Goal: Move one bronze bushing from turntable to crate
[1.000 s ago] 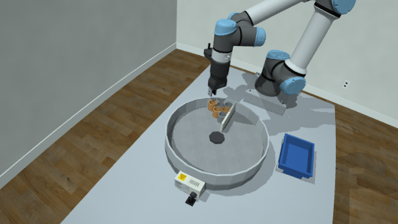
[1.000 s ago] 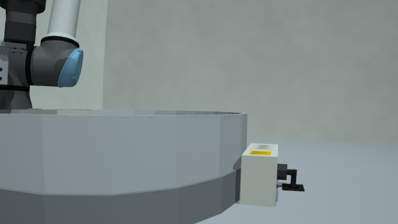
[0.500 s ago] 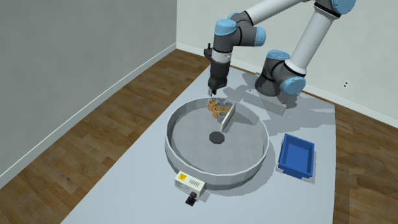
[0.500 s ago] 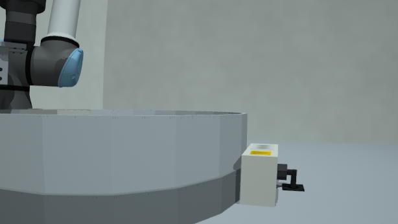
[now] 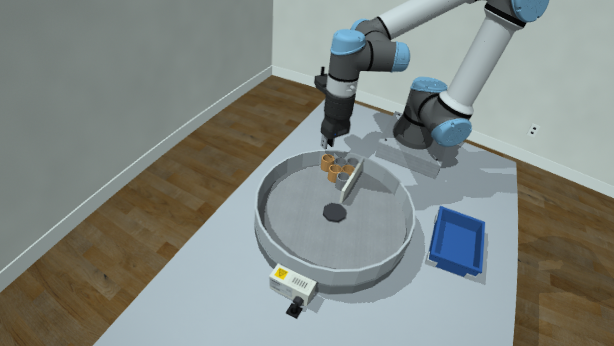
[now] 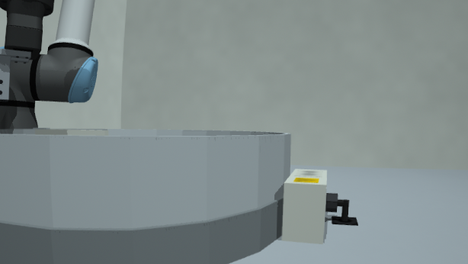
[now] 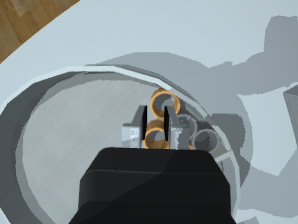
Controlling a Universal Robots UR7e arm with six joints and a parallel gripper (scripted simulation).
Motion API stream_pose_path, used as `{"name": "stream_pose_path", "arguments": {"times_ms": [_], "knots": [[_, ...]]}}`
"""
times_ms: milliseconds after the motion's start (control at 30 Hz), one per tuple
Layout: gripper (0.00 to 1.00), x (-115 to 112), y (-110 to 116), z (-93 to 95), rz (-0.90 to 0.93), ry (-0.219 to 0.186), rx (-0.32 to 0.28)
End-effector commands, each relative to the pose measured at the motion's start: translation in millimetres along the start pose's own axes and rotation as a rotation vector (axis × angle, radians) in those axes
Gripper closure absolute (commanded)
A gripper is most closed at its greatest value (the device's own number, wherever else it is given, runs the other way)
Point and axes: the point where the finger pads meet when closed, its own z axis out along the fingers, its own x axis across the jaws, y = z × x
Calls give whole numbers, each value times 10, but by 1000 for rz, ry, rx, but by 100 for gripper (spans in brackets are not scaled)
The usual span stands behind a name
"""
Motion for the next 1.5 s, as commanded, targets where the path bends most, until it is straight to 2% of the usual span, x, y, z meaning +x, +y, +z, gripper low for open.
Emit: {"name": "stream_pose_path", "arguments": {"times_ms": [0, 467, 633, 1033, 1200, 1467], "knots": [[55, -4, -1, -4, 0, -1, 0], [55, -4, -1, -4, 0, -1, 0], [55, -6, -2, 146, 0, -1, 0], [55, -6, -2, 146, 0, -1, 0], [55, -8, -3, 294, 0, -1, 1], [55, -8, -3, 294, 0, -1, 1]]}}
